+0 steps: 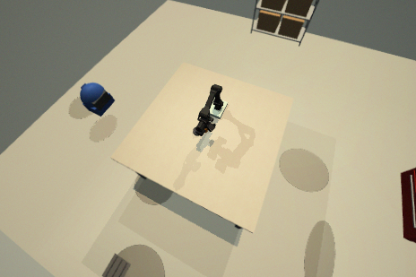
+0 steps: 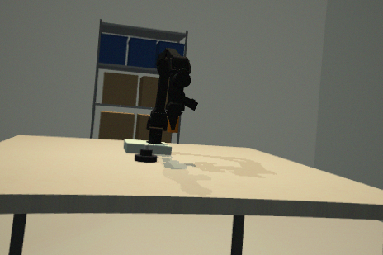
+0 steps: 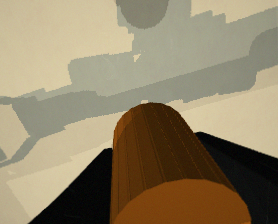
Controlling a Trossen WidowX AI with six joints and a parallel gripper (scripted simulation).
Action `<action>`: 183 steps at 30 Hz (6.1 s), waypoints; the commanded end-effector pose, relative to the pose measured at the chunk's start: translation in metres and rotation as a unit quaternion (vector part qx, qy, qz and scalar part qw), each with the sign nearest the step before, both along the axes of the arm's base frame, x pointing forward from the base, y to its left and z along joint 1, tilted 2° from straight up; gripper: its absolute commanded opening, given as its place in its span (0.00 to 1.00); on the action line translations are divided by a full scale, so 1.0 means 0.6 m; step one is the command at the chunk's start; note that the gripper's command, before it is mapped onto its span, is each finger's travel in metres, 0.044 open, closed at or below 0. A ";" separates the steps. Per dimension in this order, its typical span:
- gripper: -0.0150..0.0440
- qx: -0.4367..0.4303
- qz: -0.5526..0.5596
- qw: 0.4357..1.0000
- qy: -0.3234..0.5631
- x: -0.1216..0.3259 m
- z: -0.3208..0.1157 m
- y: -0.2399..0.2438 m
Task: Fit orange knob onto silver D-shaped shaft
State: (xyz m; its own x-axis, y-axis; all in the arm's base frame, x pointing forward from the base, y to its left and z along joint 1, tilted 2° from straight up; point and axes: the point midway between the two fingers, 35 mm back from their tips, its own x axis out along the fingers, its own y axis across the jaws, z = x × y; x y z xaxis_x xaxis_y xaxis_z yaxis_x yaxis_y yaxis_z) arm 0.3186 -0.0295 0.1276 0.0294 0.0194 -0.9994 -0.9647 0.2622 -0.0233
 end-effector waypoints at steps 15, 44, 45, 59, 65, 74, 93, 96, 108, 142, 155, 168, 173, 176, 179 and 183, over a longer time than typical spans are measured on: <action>0.25 -0.001 0.002 1.000 0.001 -0.021 -0.033 -0.093; 0.25 0.002 -0.188 0.982 0.005 -0.044 -0.052 -0.153; 0.25 0.003 -0.200 0.980 0.005 -0.044 -0.052 -0.153; 0.25 0.008 -0.387 0.922 0.008 -0.040 -0.052 -0.146; 0.25 0.010 -0.440 0.898 0.008 -0.040 -0.052 -0.146; 0.25 0.012 -0.533 0.846 0.010 -0.042 -0.052 -0.150; 0.25 0.018 -0.708 0.706 0.013 -0.042 -0.052 -0.146; 0.25 0.019 -0.732 0.681 0.013 -0.043 -0.052 -0.146; 0.25 0.021 -0.807 0.590 0.014 -0.044 -0.052 -0.147; 0.25 0.025 -0.912 0.409 0.016 -0.038 -0.096 -0.147; 0.25 0.024 -0.911 0.411 0.016 -0.042 -0.091 -0.145; 0.25 0.024 -0.911 0.411 0.016 -0.042 -0.096 -0.145; 0.25 0.024 -0.911 0.411 0.016 -0.042 -0.098 -0.145; 0.25 0.024 -0.911 0.411 0.016 -0.042 -0.099 -0.145; 0.25 0.024 -0.911 0.411 0.016 -0.042 -0.099 -0.145; 0.25 0.024 -0.911 0.411 0.016 -0.042 -0.099 -0.145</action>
State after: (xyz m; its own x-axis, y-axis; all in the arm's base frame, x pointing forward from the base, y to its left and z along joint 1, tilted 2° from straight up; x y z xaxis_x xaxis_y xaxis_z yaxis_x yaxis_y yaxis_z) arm 0.2933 -0.1162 0.0683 0.0249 0.0155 -0.9996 0.8351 0.5493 0.0293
